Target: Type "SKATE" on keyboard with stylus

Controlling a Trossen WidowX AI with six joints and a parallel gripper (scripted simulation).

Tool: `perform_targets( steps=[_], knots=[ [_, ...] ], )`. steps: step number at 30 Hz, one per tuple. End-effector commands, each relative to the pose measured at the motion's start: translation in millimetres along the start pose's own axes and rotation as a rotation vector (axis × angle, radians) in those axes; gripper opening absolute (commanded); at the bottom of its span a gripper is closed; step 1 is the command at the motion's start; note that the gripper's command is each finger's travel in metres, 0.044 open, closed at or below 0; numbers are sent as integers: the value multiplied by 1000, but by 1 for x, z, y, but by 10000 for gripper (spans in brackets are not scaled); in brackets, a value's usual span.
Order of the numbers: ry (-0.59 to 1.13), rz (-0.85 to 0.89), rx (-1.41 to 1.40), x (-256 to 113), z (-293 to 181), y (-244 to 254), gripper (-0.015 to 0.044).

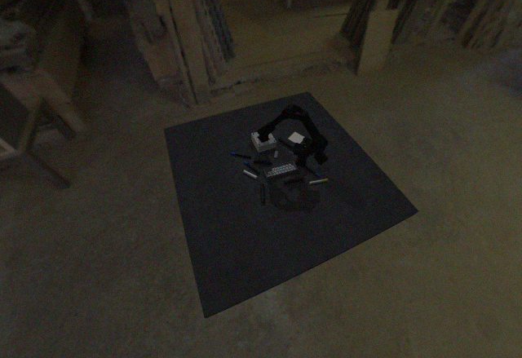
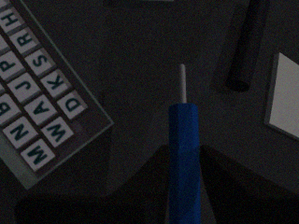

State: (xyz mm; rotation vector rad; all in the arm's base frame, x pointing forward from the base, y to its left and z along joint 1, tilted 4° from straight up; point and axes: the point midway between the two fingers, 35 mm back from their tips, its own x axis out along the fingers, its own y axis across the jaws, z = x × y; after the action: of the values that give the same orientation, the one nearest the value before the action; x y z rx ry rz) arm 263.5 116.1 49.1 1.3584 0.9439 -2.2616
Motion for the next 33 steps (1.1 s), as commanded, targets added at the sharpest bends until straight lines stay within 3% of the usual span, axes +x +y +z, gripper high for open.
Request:
perform_targets(
  steps=[1,18,33],
  knots=[
    [59,-84,-82,-1,12,8,0],
    [389,-281,-372,-7,51,35,0],
    [790,-250,-601,-15,83,54,0]
  ],
)
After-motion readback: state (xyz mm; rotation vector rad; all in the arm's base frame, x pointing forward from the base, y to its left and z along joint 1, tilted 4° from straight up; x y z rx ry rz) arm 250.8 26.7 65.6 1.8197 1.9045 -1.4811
